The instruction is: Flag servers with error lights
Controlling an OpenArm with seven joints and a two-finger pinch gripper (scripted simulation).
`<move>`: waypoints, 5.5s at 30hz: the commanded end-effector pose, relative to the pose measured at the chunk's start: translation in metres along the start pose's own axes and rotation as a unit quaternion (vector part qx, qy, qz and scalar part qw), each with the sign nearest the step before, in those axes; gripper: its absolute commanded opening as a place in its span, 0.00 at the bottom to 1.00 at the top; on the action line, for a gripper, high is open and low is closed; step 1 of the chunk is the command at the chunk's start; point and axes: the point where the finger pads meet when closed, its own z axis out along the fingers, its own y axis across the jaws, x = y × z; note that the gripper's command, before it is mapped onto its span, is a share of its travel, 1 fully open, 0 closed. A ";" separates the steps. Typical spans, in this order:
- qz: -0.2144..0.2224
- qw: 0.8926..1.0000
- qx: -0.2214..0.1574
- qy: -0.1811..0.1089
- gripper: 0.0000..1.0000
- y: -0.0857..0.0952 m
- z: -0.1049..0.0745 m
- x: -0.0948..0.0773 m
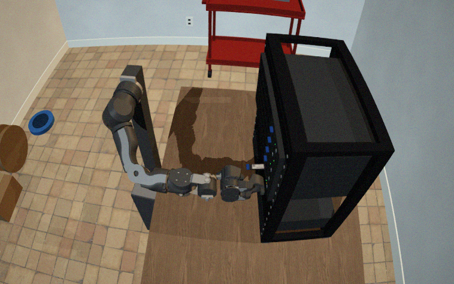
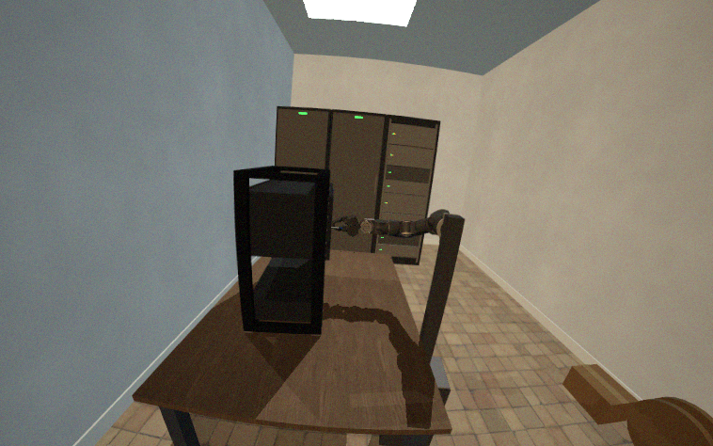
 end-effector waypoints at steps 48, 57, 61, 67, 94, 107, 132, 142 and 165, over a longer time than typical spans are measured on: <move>-0.001 1.000 0.001 0.000 0.00 0.001 0.003 0.000; -0.001 1.000 0.001 0.000 0.00 0.001 0.004 0.000; -0.001 1.000 0.001 0.000 0.00 0.001 0.004 0.000; -0.001 1.000 0.001 0.000 0.00 0.001 0.004 0.000; -0.001 1.000 0.001 0.000 0.00 0.001 0.006 0.000; -0.001 1.000 0.001 0.000 0.00 0.001 0.007 0.000; -0.001 1.000 0.001 0.000 0.00 0.001 0.008 0.000; -0.001 1.000 0.002 0.000 0.00 0.001 0.009 0.000; -0.001 1.000 0.001 0.000 0.00 0.001 0.010 0.000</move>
